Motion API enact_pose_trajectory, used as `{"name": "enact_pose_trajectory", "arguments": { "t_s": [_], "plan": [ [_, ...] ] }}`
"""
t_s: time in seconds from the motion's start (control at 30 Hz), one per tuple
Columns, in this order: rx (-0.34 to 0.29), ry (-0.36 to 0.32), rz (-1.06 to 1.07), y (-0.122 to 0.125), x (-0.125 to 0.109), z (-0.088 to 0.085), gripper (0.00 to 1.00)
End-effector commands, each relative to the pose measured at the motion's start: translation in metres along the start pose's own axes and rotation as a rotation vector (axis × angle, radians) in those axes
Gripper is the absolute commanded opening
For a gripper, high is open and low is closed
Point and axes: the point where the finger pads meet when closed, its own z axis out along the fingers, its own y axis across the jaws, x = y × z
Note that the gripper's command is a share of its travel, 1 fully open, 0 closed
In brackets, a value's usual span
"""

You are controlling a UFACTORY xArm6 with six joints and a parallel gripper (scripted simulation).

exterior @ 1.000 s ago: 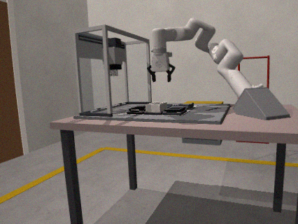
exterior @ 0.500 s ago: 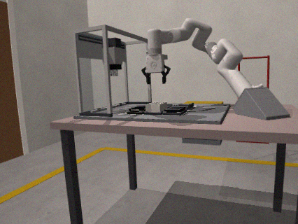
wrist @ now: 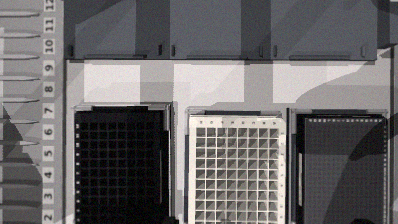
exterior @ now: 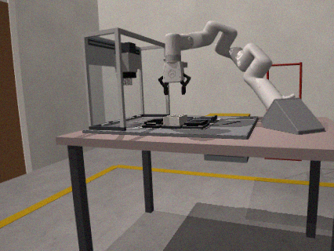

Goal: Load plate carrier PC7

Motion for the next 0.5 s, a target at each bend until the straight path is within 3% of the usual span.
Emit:
{"name": "enact_pose_trajectory", "arguments": {
  "t_s": [0.0, 0.47],
  "plan": [
    [0.002, -0.002, 0.001, -0.001, 0.000, 0.005, 1.00],
    [0.002, -0.002, 0.001, -0.001, 0.000, 0.025, 1.00]
  ]
}}
